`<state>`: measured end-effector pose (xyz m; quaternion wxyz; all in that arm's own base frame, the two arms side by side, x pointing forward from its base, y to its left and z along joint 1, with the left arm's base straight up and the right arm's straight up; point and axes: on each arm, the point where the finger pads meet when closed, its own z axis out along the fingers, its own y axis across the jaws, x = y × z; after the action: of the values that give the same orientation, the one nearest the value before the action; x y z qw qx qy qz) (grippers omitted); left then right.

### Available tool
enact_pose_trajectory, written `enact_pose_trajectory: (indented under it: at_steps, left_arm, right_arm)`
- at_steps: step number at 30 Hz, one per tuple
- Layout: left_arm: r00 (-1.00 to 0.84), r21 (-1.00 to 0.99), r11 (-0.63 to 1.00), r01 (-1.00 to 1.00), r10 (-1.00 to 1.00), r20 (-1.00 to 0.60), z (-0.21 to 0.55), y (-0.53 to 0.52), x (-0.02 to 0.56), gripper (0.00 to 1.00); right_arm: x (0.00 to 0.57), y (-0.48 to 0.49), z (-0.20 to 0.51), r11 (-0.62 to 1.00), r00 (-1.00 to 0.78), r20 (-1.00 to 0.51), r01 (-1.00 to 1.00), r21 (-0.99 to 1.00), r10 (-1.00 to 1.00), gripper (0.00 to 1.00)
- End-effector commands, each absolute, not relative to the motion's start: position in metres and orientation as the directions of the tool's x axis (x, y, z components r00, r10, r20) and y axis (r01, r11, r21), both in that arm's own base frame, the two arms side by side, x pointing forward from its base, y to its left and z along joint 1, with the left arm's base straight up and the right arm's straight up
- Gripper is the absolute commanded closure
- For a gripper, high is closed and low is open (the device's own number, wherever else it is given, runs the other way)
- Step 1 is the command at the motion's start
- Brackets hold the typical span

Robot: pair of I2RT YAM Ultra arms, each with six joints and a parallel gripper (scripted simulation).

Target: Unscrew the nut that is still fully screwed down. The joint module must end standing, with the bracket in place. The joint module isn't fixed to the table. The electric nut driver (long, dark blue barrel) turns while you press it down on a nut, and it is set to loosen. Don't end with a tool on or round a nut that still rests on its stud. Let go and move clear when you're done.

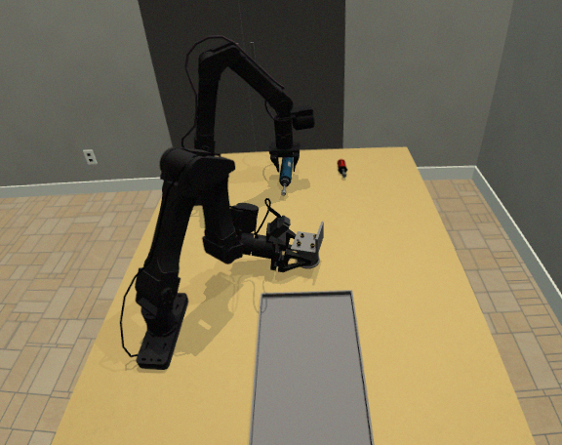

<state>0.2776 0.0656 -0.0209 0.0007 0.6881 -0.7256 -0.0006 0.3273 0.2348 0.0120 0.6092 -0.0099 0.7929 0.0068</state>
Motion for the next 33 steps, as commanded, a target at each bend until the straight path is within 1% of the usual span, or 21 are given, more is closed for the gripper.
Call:
enact_pose_trajectory:
  at_steps: [1,13,14,33]
  left_arm:
    - [-0.056,-0.007,0.056,-0.998,-0.998,-0.006,-0.0185,0.0663,0.2791,0.45]
    - [-0.056,-0.007,0.056,-0.998,-0.998,-0.006,-0.0185,0.0663,0.2791,0.45]
    - [-0.056,-0.007,0.056,-0.998,-0.998,-0.006,-0.0185,0.0663,0.2791,0.54]
    - [-0.056,-0.007,0.056,-0.998,-0.998,-0.006,-0.0185,0.0663,0.2791,0.55]
  right_arm:
    - [0.3296,0.2372,0.0091,1.000,-0.268,-0.963,-0.027,-0.003,-0.010,0.41]
    - [0.3296,0.2372,0.0091,1.000,-0.268,-0.963,-0.027,-0.003,-0.010,0.41]
    - [0.3296,0.2372,0.0091,1.000,-0.268,-0.963,-0.027,-0.003,-0.010,0.41]
    - [0.3296,0.2372,0.0091,1.000,-0.268,-0.963,-0.027,-0.003,-0.010,0.41]
